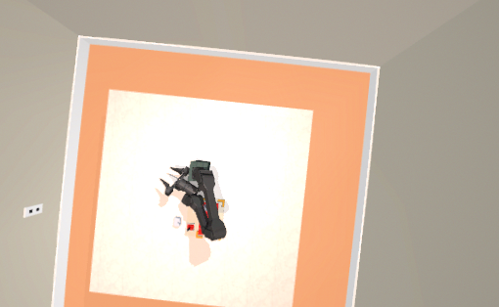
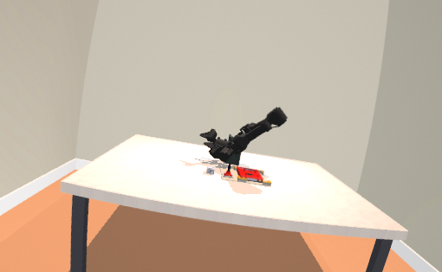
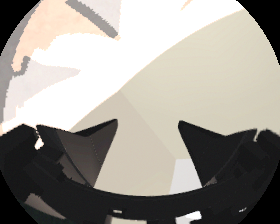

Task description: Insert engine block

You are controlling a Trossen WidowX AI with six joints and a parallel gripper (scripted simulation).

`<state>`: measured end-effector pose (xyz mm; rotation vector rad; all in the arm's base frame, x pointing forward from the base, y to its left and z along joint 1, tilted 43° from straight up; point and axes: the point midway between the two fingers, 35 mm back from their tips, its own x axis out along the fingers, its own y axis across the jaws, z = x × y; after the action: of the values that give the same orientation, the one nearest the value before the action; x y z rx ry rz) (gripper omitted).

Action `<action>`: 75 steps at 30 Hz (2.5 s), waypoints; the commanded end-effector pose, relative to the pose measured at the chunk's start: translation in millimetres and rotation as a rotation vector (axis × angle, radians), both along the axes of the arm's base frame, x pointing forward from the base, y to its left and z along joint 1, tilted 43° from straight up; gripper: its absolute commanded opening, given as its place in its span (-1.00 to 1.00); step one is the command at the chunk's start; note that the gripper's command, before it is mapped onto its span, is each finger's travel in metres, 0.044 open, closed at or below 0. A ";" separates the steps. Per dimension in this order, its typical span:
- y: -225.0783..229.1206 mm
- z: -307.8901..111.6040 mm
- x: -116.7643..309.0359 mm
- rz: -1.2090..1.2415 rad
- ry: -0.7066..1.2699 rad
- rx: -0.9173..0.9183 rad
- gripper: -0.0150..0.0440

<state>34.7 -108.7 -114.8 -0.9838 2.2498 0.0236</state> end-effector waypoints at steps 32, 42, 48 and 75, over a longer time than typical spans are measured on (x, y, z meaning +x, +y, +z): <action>3.7 -23.1 -5.9 -1.003 -0.153 0.149 1.00; -4.2 -21.7 -4.2 -1.338 -0.211 0.178 1.00; -11.5 -18.7 -4.0 -1.541 -0.246 0.192 1.00; -53.7 6.3 -19.9 -2.305 -0.384 0.232 1.00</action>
<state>14.9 -160.3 -110.2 1.7297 1.6785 -0.7326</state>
